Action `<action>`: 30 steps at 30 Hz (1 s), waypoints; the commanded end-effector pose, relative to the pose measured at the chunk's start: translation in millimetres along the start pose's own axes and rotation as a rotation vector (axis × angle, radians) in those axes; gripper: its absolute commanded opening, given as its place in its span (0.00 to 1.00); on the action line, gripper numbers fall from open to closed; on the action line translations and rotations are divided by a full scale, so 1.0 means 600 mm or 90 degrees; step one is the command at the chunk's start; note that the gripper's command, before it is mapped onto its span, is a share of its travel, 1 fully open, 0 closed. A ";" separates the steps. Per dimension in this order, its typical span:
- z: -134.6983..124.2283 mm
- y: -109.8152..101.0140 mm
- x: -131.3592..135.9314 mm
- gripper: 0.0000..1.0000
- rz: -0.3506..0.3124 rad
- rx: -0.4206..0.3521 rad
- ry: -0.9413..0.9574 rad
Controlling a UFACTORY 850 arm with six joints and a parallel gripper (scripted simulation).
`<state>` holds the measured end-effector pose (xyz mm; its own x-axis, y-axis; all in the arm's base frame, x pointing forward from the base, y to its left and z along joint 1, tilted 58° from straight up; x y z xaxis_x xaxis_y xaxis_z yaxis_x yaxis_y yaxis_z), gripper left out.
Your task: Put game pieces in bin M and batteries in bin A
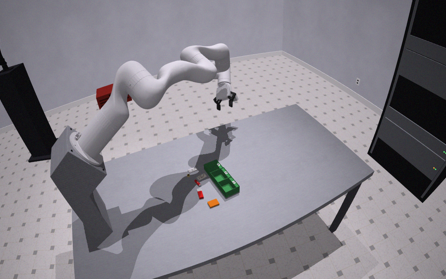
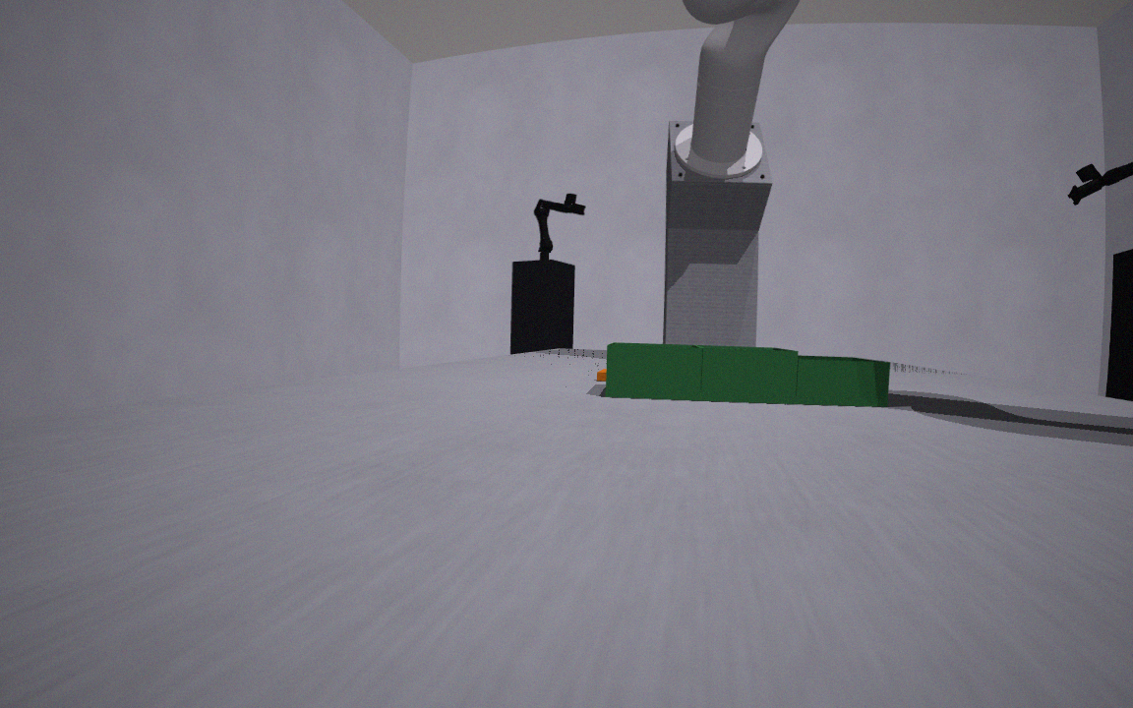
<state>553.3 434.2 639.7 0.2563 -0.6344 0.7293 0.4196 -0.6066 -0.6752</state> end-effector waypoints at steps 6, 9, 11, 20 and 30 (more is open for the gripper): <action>0.000 -0.002 0.001 1.00 0.000 0.001 0.001; 0.000 -0.002 0.001 1.00 0.000 0.001 0.001; 0.000 -0.002 0.001 1.00 0.000 0.001 0.001; -0.011 0.019 -0.012 0.07 0.041 -0.005 -0.036; -0.035 0.066 -0.044 0.07 0.174 -0.049 -0.185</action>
<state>548.2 422.2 603.9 0.4952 -0.6322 0.5959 0.2963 -0.5218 -0.7999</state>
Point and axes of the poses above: the point where the finger pads meet when closed, its own y axis out along the fingers, its own x axis across the jaws, z = x × y, the point moved 7 cm from there along -y, back along the fingers, and after that the axes turned 13 degrees about -y, right-handed, at the moved point
